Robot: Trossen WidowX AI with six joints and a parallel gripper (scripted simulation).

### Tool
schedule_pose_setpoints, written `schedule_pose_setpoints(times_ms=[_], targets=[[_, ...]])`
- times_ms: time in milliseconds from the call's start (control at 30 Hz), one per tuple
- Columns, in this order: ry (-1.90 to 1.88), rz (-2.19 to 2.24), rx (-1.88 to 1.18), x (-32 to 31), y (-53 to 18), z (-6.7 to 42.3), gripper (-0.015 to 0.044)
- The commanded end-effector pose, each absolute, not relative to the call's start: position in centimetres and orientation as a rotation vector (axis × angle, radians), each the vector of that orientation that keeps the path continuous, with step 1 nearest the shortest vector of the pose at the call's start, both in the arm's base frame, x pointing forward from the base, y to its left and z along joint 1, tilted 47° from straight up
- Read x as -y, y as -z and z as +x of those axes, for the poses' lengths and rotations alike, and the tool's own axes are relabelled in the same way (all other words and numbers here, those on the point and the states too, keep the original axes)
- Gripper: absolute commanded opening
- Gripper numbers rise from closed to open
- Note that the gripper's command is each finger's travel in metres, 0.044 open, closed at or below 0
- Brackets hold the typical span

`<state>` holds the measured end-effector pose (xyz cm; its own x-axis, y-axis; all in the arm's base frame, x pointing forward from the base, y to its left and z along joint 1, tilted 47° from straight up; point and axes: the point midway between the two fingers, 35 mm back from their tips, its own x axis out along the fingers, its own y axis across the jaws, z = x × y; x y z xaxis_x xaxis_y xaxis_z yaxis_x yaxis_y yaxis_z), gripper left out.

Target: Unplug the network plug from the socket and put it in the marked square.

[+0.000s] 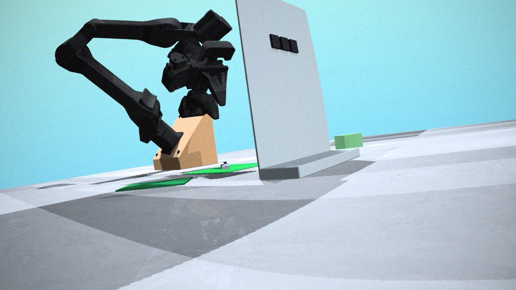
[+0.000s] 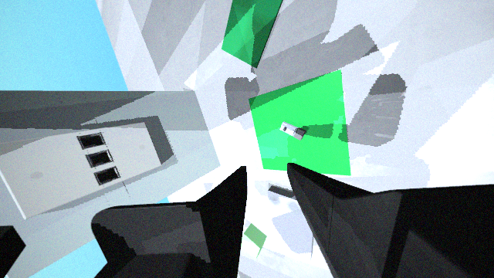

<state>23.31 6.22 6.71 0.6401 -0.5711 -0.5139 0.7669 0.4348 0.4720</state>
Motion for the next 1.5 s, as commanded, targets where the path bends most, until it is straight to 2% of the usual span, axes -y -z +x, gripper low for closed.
schedule_pose_setpoints(times_ms=[0, 567, 1467], targets=[[0.847, 0.743, -0.288, -6.5, -7.1, 23.3, 0.0156], [0.845, 0.737, -0.289, -7.5, -8.3, 22.8, 0.0156], [0.843, 0.740, -0.293, -12.8, -13.2, 22.4, 0.0156]])
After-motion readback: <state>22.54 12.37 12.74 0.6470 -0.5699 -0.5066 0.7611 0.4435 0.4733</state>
